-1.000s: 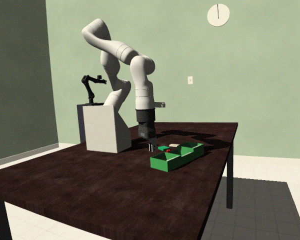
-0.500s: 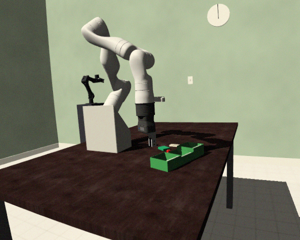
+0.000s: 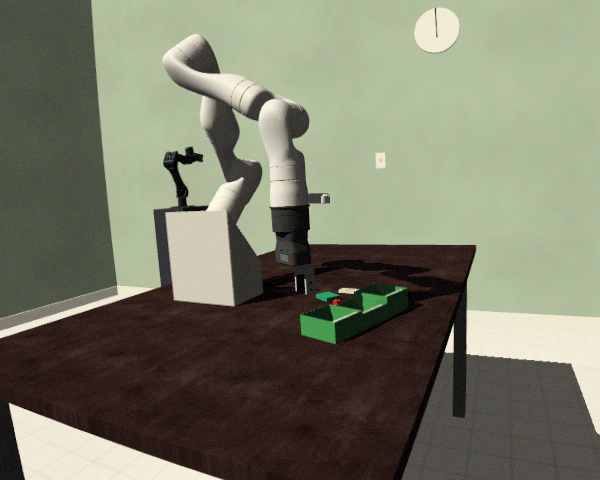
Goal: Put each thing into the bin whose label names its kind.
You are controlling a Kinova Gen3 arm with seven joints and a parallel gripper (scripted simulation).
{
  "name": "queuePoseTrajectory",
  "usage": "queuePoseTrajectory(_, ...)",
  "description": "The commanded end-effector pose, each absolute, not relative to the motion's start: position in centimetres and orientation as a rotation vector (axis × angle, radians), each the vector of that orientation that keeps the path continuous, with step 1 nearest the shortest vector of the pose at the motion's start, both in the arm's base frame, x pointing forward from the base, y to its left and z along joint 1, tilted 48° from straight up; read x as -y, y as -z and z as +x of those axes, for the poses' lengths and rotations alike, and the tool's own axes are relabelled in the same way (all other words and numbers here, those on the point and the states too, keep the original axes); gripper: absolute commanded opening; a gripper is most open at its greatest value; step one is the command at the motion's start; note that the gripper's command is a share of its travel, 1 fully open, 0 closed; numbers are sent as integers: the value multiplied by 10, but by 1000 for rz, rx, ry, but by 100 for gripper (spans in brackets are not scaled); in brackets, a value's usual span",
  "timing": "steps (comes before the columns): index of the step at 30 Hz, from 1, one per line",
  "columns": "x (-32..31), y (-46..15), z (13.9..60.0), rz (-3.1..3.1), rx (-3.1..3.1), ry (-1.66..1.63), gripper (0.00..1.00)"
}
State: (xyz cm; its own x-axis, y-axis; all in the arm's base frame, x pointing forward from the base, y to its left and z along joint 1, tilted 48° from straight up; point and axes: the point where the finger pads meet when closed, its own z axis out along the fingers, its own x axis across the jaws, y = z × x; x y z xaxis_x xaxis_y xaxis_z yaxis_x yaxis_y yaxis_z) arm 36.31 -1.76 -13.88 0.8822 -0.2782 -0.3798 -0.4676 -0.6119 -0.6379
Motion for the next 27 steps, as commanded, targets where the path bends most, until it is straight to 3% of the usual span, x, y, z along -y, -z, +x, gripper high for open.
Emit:
queuePoseTrajectory(1, 19, 139, 364, -2264, -535, -309, 62)
queuePoseTrajectory(27, 27, 128, 362, -2268, -516, -301, 62)
